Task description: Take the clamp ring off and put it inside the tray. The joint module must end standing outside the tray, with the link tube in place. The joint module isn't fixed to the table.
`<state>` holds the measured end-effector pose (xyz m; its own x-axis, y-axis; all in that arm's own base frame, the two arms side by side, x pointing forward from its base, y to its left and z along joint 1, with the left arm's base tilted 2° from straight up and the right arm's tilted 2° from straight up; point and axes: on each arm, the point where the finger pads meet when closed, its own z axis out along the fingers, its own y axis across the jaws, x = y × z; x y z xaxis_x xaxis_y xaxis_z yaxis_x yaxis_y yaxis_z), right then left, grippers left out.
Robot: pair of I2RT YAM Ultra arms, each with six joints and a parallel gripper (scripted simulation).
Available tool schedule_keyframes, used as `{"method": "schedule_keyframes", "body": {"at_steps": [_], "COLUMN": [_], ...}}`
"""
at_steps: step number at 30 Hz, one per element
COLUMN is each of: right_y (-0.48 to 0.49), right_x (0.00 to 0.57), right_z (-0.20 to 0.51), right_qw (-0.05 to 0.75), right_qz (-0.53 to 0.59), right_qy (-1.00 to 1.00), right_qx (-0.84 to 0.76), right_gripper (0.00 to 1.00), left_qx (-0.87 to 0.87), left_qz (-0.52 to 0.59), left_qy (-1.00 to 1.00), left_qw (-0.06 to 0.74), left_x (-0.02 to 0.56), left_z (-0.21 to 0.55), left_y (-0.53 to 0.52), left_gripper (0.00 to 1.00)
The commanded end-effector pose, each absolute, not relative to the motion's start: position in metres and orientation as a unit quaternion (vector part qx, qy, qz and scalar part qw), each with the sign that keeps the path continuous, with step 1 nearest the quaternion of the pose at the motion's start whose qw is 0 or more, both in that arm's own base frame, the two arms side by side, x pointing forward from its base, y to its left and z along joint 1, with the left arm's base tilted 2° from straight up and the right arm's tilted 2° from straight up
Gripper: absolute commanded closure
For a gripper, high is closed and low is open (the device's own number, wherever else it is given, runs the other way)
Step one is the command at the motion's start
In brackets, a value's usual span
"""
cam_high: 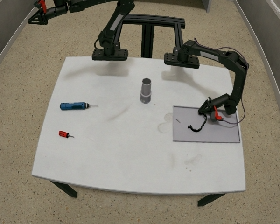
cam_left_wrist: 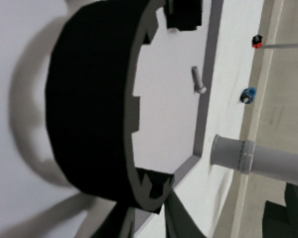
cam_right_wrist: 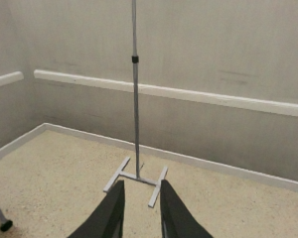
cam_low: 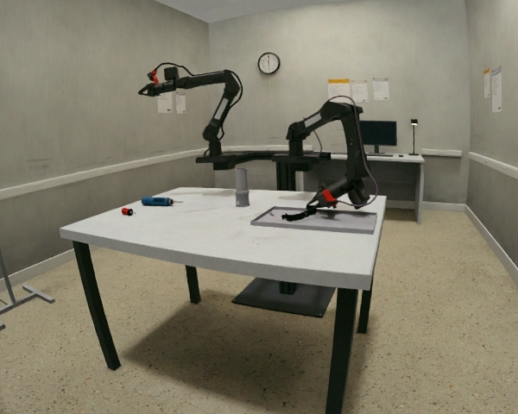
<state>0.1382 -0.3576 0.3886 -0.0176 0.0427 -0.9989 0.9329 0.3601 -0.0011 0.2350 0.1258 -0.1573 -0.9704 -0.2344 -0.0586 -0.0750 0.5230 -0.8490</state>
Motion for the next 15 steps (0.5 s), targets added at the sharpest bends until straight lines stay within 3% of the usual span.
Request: {"method": "schedule_keyframes", "body": {"at_steps": [1,15], "right_y": [-0.3509,-0.3509], "right_x": [0.1404,0.1404], "right_z": [0.4278,0.4278], "right_qw": [0.601,0.601], "right_qz": [-0.407,-0.407], "right_qy": [0.568,0.568], "right_qx": [0.389,0.389], "right_gripper": [0.80,0.80], "left_qx": [-0.073,-0.072], "left_qz": [-0.461,-0.461], "left_qy": [0.877,0.877], "left_qw": [0.115,0.114], "left_x": [0.2527,0.2530], "left_z": [-0.1491,-0.1480], "left_y": [0.1418,0.1403], "left_gripper": [0.84,0.82]}}
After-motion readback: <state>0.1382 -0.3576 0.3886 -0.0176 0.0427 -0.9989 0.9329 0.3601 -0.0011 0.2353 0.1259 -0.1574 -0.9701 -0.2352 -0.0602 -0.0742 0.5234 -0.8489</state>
